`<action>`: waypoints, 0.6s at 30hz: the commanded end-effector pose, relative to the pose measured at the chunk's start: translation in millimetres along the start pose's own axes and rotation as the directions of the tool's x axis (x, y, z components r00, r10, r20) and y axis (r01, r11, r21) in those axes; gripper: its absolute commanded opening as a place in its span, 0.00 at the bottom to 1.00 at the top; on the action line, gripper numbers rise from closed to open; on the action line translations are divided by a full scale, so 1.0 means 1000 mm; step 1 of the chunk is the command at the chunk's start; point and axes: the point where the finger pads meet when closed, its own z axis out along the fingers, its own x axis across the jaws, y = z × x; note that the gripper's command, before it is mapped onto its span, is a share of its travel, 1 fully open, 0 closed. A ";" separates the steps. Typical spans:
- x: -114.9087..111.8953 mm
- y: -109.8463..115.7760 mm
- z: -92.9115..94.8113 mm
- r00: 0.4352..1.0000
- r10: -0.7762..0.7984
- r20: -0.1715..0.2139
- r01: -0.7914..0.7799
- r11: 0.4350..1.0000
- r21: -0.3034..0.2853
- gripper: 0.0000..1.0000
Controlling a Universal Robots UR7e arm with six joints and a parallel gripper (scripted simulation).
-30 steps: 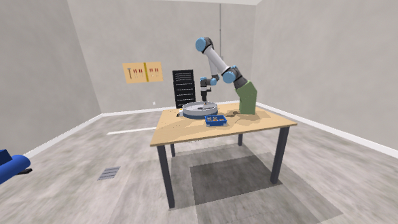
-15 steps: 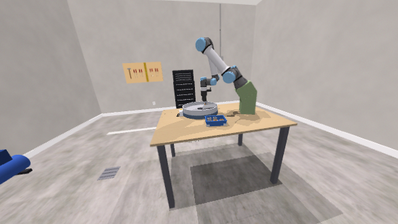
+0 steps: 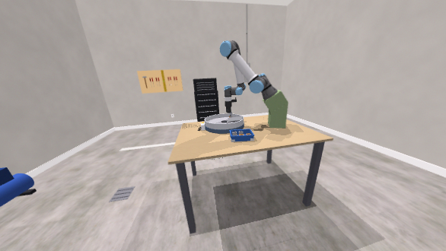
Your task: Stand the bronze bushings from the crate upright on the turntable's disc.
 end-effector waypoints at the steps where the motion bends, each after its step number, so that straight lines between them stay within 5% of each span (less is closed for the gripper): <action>1: 0.001 -0.002 -0.012 1.000 0.002 -0.003 -0.002 1.000 0.003 0.38; 18: 0.000 -0.001 -0.045 1.000 0.001 -0.001 -0.001 1.000 0.001 0.38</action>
